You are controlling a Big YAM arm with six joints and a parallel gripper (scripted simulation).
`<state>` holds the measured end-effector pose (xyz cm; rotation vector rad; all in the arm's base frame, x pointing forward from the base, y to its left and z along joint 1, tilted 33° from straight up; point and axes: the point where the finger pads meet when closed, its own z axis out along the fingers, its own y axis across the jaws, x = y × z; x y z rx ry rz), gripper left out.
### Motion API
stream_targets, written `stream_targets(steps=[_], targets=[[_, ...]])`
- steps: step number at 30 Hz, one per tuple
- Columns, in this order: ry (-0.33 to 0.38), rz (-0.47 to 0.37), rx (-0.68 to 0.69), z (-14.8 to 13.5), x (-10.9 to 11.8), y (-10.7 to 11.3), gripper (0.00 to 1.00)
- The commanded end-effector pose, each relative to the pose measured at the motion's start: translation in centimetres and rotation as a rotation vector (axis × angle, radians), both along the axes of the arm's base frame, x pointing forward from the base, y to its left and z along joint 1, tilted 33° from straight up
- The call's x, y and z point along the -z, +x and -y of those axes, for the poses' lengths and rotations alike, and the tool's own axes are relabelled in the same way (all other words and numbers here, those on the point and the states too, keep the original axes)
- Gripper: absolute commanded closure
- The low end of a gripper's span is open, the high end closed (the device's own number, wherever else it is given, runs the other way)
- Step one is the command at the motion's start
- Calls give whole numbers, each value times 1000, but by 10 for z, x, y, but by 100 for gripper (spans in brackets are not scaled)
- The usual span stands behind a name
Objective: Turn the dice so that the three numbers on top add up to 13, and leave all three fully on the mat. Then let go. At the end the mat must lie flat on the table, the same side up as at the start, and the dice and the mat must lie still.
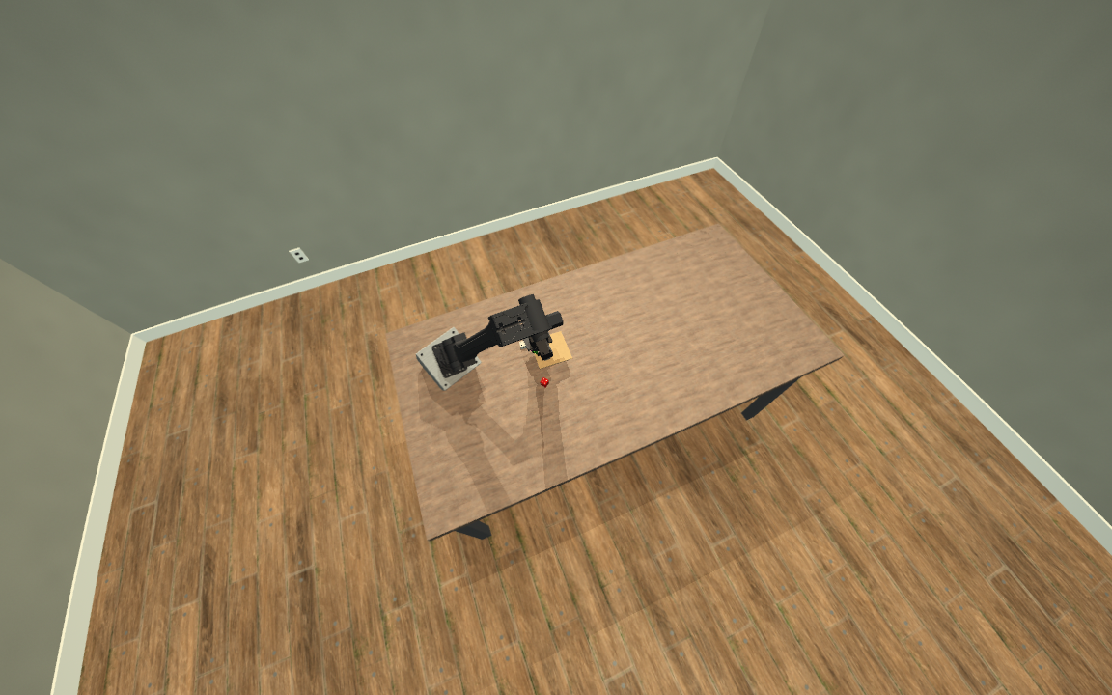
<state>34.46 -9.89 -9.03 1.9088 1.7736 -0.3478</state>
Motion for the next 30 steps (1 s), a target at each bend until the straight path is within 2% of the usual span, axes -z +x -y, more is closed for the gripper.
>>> stream_targets(steps=[1, 30], targets=[[0, -14, 1, 4, 6, -6, 80], [0, -10, 1, 5, 6, -3, 80]])
